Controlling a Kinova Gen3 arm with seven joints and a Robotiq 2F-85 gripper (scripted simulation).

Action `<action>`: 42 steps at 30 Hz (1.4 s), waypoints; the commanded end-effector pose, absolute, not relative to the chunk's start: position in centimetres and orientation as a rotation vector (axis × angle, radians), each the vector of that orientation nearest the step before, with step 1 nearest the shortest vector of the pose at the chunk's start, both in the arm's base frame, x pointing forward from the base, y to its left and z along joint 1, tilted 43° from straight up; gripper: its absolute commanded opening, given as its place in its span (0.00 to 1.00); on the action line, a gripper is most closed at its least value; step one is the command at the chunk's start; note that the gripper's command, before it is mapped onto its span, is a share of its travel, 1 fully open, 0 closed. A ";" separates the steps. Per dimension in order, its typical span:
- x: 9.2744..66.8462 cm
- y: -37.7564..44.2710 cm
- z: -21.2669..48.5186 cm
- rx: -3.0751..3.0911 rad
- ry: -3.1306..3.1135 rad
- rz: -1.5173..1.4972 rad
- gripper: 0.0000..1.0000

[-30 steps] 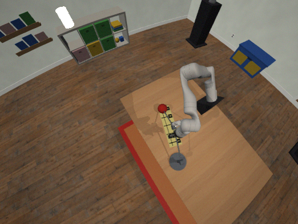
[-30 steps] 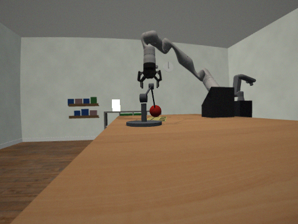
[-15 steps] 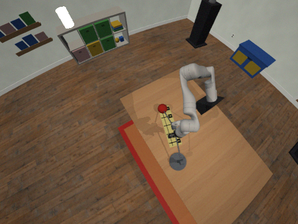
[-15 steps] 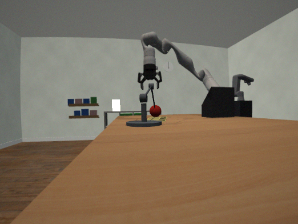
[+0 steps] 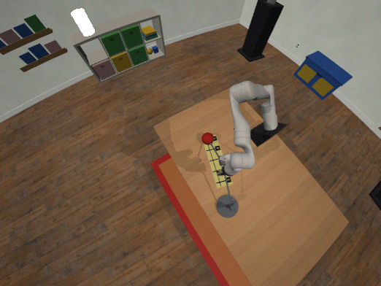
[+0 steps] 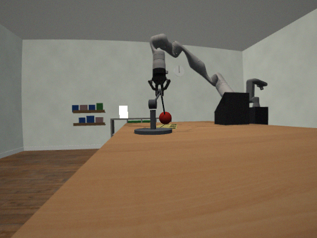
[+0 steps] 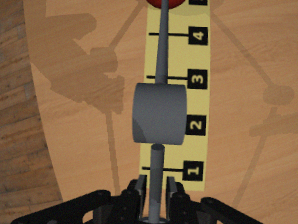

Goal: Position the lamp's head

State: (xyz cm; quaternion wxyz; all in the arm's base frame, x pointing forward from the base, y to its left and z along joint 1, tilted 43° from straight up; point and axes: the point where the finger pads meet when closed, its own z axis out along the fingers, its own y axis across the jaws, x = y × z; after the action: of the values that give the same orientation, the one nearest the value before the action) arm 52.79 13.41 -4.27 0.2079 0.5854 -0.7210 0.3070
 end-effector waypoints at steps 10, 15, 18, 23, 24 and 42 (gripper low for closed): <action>52.8 13.6 -4.2 1.632 -2.008 0.856 0.00; 52.8 13.6 -4.2 1.632 -2.008 0.856 0.00; 52.8 13.6 -4.2 1.632 -2.009 0.856 0.00; 52.9 14.1 -3.9 1.632 -2.008 0.856 0.00; 52.9 14.3 -3.8 1.632 -2.008 0.856 0.00; 52.9 16.4 -2.9 1.631 -2.008 0.855 0.00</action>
State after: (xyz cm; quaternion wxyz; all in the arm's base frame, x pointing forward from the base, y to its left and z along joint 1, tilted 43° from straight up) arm 52.75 15.16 -3.43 0.2174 0.5811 -0.7208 0.3090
